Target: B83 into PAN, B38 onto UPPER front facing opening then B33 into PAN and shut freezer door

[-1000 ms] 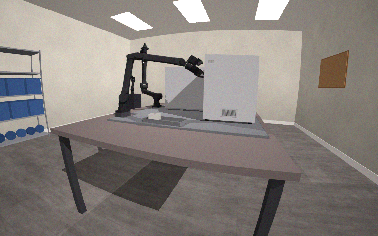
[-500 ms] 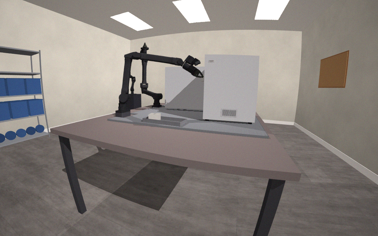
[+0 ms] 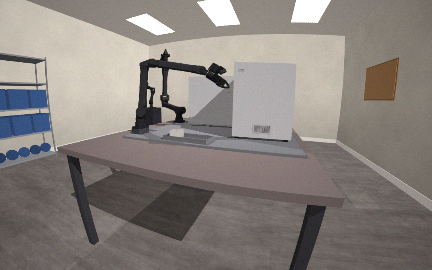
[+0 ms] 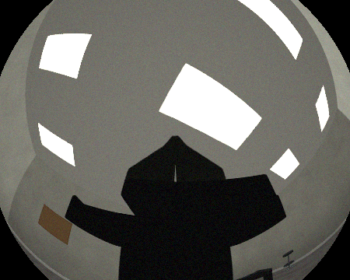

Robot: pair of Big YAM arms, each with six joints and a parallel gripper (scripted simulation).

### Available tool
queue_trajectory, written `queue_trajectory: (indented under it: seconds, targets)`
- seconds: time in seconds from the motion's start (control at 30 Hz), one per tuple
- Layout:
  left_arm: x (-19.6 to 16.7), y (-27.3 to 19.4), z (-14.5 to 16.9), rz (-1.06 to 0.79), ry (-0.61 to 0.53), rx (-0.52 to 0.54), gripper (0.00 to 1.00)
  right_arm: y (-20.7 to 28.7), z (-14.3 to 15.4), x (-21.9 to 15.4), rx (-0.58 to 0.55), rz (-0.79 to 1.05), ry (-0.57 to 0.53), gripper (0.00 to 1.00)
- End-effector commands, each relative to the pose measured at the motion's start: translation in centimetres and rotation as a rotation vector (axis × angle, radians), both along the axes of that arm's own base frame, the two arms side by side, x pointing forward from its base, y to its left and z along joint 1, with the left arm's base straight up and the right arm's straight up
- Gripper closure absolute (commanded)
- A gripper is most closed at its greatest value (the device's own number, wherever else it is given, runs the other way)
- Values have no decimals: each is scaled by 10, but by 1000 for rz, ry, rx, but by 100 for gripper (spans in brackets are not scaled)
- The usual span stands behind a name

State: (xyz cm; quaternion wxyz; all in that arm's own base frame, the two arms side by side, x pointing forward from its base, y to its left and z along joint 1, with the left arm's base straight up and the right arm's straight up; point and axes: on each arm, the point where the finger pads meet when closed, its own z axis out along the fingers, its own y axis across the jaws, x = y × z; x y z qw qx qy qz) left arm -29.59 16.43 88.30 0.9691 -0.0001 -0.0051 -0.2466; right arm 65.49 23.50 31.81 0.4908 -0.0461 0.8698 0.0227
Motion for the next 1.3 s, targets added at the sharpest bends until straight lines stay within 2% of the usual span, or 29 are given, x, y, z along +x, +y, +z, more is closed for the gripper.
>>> queue_trajectory:
  seconds: [0.0,1.27]
  targets:
    - [12,-6,1,-12,33,16,100,7,30,-8,34,1,-61,23]
    - [12,-6,1,-12,33,16,100,1,30,-62,35,1,-59,23]
